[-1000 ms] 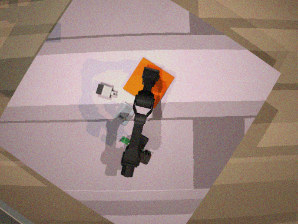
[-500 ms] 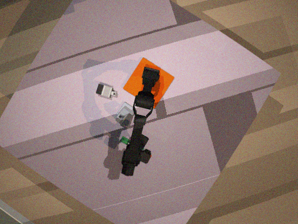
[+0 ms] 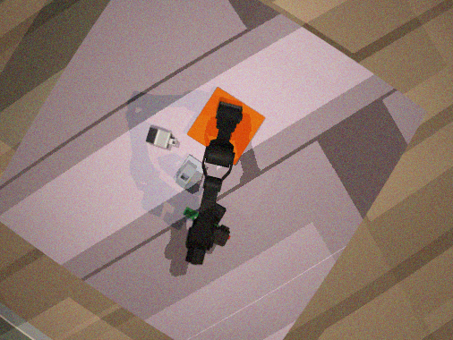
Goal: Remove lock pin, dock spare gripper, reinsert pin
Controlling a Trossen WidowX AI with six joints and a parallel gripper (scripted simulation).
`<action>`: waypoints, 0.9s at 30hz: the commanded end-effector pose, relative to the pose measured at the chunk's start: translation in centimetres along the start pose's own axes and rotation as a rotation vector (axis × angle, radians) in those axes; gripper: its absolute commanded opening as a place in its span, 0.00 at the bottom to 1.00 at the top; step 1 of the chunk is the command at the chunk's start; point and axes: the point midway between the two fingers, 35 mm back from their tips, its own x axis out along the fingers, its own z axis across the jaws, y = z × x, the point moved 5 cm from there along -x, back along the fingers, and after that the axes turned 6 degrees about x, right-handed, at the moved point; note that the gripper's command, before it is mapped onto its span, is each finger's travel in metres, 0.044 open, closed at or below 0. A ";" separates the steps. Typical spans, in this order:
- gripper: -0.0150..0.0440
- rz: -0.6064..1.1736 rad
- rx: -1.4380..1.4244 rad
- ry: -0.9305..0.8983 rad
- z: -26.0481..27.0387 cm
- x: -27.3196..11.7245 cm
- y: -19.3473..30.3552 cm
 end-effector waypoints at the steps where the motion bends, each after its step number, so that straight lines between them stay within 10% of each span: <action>1: 0.56 0.003 0.003 0.002 0.0 0.6 0.1; 6: 0.56 0.003 0.003 0.002 0.1 1.0 0.1; 12: 0.29 0.003 0.003 0.002 0.1 1.0 0.1; 27: 0.25 0.001 0.001 0.000 0.1 0.2 0.1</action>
